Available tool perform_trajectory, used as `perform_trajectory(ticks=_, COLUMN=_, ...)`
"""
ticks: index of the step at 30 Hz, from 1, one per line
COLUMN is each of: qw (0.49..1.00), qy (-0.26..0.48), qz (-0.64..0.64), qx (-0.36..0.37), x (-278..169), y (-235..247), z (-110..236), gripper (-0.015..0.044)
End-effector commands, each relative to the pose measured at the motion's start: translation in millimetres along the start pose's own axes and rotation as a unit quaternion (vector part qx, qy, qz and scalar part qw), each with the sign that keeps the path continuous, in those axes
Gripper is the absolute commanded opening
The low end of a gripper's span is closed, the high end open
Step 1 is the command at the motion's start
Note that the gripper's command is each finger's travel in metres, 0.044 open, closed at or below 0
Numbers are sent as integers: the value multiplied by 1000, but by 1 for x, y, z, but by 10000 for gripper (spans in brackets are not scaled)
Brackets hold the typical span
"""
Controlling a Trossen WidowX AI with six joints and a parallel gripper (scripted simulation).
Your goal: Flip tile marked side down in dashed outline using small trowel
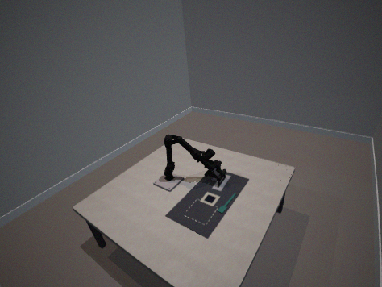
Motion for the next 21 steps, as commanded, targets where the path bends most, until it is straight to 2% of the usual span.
perform_trajectory(ticks=1, qw=1000, qy=-2, qz=1, qx=-3, x=0, y=-3, z=-5, gripper=300)
perform_trajectory(ticks=19, qw=1000, qy=-1, qz=1, qx=-4, x=-1, y=-2, z=-32, gripper=300)
perform_trajectory(ticks=21, qw=1000, qy=-1, qz=1, qx=-4, x=-1, y=-2, z=-32, gripper=247)
Point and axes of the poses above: the point midway between the two fingers, 35 mm back from their tips, its own z axis back along the fingers, its own y axis across the jaws, x = y × z, the point moved 1 cm from there along z, back along the fingers, and after that the axes turned 4 degrees about z, right-handed, at the moved point
